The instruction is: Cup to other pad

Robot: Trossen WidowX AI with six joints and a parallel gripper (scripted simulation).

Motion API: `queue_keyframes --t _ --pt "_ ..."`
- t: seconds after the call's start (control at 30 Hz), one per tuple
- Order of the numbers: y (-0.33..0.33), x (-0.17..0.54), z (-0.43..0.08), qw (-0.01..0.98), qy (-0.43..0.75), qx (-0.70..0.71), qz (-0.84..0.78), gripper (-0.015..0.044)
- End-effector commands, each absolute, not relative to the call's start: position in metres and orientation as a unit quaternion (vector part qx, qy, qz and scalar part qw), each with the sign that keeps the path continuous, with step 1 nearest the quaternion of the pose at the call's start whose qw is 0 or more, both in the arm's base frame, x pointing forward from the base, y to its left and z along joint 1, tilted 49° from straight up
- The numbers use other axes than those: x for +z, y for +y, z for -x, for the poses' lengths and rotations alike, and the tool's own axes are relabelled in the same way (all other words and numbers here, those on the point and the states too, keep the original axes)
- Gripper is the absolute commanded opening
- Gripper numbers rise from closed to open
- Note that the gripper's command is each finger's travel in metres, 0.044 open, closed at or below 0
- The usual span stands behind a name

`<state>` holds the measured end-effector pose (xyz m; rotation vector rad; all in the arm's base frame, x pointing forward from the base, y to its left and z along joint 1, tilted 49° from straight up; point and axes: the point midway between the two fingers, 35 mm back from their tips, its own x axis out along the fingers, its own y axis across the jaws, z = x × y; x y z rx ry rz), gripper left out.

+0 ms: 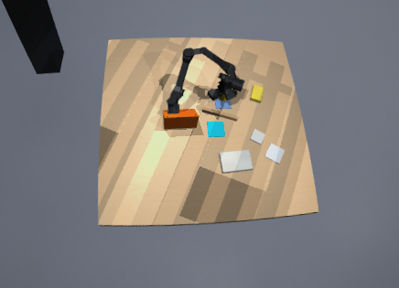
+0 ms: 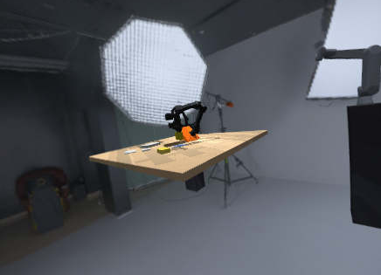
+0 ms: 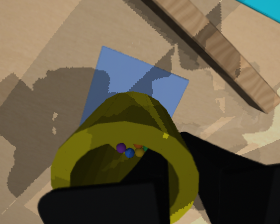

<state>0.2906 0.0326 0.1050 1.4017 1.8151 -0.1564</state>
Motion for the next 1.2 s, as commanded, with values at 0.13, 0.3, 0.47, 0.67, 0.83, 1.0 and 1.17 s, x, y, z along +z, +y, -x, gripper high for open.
queue_keyframes --t 0.13,0.3,0.47,0.67,0.83,1.0,1.17 --pt "0.033 0.105 -0.291 0.409 0.721 -0.062 -0.557 0.0" --pt "0.031 0.103 -0.29 0.409 0.72 -0.062 -0.556 0.0" --pt "0.022 0.094 -0.287 0.411 0.72 -0.062 -0.556 0.0" --pt "0.011 0.083 -0.283 0.412 0.719 -0.063 -0.556 0.0" --pt "0.002 0.074 -0.28 0.412 0.719 -0.063 -0.556 0.0" --pt "-0.007 0.065 -0.277 0.413 0.719 -0.063 -0.556 0.0" --pt "-0.017 0.055 -0.273 0.413 0.719 -0.063 -0.555 0.0"
